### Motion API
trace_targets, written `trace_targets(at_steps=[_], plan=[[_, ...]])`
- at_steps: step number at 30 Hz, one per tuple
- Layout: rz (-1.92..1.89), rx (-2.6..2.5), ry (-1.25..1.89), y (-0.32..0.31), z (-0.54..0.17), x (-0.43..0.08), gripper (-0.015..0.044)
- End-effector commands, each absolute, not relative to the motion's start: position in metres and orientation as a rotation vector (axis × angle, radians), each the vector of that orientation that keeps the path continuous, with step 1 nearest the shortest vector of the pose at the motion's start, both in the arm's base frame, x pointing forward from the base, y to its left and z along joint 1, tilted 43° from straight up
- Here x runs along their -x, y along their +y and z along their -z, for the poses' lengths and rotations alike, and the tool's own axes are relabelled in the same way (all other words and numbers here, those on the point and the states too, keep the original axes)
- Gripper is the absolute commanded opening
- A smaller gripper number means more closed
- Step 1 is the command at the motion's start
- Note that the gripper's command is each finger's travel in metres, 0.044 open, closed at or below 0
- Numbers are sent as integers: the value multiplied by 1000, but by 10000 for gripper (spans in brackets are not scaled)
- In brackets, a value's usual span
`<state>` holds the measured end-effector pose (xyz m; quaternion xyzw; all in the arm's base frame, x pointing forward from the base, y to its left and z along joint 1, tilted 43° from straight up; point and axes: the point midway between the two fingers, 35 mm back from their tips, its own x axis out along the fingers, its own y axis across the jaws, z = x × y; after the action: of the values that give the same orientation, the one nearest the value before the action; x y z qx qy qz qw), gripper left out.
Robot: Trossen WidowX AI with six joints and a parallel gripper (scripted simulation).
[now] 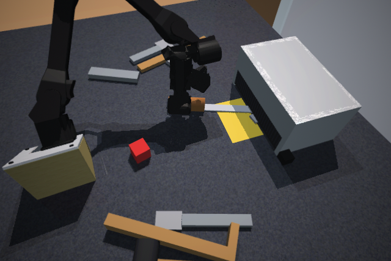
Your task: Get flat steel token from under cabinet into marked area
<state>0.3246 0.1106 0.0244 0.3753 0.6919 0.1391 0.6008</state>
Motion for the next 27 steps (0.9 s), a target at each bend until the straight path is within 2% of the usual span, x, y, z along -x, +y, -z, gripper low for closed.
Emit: trace_targets(at_steps=[1,27], plan=[[-320,-868,1607,113,-25,-318,0],[-320,-869,1609,123,-34,-288,0]])
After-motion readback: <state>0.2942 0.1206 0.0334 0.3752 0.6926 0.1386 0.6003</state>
